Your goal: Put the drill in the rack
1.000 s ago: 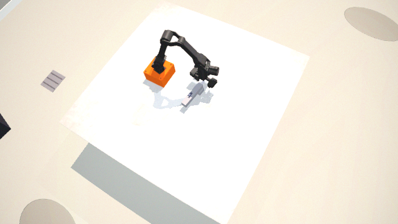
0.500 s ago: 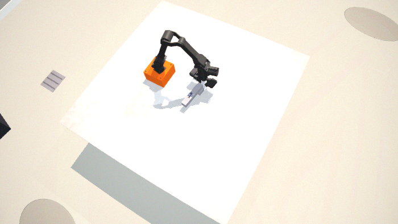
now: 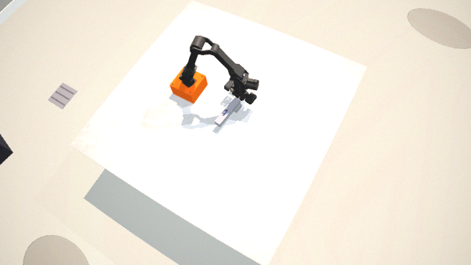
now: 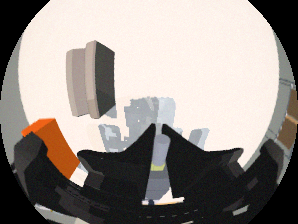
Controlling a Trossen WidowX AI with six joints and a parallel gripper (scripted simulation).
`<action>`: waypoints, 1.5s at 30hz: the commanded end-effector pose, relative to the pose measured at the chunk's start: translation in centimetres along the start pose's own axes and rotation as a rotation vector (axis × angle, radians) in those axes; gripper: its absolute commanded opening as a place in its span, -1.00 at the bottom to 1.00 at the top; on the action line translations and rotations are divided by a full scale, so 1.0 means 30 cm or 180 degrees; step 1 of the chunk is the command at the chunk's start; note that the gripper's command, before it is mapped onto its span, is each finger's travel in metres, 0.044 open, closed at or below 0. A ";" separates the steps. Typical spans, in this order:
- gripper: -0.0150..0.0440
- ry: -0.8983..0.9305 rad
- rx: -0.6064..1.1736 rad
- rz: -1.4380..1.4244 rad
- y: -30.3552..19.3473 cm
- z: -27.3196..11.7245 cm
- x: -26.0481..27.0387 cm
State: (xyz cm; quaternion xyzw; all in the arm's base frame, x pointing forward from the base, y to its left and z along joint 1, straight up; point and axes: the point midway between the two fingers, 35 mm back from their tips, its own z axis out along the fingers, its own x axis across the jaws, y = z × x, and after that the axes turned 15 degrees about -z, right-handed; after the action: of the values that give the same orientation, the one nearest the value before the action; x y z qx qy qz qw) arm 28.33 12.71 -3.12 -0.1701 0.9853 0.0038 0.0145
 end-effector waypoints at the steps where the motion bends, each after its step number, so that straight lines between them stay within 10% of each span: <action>1: -0.49 -0.0002 0.0005 -0.0004 0.006 0.000 -0.003; 33: -0.49 0.0006 -0.0006 -0.0009 0.150 -0.001 -0.042; 45: 0.58 0.0006 0.0002 -0.0012 0.127 0.000 -0.034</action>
State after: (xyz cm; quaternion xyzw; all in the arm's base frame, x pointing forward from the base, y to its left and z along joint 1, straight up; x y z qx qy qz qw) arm 27.99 16.76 -3.03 -0.1706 0.9852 0.0041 0.0131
